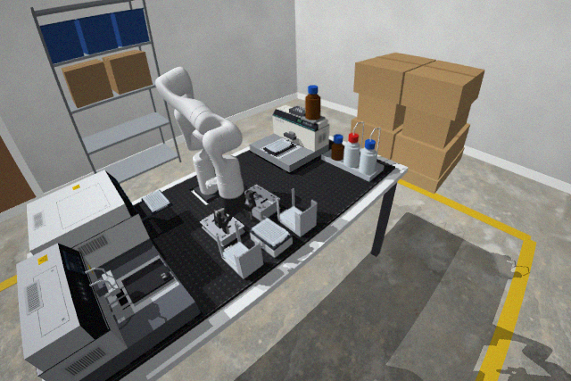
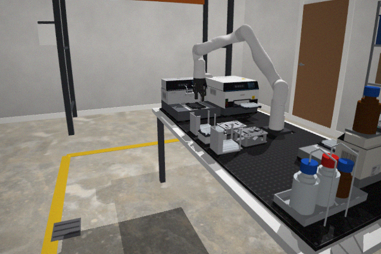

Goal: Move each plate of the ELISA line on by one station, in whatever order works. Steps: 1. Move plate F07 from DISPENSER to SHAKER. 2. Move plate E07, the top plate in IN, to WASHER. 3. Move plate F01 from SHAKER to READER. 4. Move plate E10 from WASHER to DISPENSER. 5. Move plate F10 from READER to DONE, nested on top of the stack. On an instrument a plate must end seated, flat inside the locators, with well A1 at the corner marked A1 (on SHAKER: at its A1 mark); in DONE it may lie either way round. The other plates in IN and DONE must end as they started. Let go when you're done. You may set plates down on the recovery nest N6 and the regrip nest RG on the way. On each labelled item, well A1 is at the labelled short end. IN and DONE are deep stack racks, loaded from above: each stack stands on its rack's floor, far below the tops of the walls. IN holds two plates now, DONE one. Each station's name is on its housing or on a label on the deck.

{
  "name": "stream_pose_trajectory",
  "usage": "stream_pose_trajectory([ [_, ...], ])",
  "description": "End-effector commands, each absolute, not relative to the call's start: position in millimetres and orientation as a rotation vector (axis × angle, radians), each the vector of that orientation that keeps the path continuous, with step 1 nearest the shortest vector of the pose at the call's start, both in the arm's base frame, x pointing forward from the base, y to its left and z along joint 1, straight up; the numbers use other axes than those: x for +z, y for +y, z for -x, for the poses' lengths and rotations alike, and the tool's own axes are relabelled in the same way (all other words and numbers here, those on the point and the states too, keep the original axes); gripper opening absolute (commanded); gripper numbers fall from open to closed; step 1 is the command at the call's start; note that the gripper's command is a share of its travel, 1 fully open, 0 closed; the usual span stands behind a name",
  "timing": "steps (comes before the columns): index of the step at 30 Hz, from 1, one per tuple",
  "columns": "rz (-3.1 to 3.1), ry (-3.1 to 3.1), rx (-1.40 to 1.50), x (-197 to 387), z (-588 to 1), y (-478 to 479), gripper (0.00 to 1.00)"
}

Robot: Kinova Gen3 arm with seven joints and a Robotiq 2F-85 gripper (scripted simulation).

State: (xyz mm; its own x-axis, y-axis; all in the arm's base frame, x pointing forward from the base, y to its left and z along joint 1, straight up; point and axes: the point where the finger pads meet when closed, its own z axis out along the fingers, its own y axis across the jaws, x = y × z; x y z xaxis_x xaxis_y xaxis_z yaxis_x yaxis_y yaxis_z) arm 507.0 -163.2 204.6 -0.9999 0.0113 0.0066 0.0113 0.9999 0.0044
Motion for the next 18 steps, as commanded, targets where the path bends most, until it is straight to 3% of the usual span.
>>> stream_pose_trajectory([
  [1, 0.017, -3.139, -0.005, 206, -496, -163, 1.00],
  [18, 0.017, -3.139, -0.005, 206, -480, -163, 1.00],
])
